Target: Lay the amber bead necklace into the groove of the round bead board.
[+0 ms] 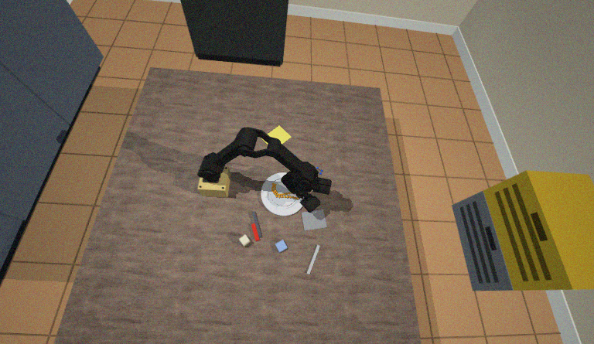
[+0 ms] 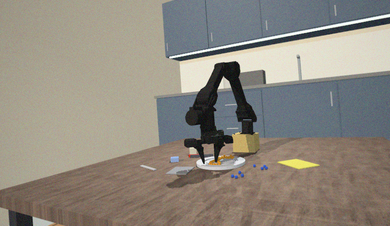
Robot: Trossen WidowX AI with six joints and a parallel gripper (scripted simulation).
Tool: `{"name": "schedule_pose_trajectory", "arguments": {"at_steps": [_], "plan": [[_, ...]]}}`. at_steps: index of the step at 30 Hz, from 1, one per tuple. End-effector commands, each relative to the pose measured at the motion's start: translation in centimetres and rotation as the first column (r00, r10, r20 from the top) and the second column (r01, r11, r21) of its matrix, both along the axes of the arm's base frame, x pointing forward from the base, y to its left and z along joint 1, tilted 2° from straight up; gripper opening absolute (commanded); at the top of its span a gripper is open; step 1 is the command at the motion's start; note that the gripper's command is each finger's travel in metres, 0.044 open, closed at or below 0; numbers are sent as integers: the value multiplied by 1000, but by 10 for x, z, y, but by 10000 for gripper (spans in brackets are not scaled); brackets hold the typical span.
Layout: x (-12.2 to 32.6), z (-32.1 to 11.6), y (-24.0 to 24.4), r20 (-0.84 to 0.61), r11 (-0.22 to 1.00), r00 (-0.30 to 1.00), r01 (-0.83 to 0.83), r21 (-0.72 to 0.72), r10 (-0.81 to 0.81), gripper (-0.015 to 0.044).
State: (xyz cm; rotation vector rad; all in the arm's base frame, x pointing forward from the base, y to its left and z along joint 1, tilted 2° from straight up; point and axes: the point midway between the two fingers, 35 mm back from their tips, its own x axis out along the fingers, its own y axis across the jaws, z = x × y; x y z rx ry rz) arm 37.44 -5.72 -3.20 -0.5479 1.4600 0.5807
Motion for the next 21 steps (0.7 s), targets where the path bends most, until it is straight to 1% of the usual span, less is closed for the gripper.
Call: {"name": "schedule_pose_trajectory", "arguments": {"at_steps": [1,6,21], "plan": [[0,0,0,1,1000,1000,0,0,0,315],[-1,2,0,-4,1000,1000,0,1,0,440],[-1,7,0,-7,1000,1000,-3,4,3,440]]}}
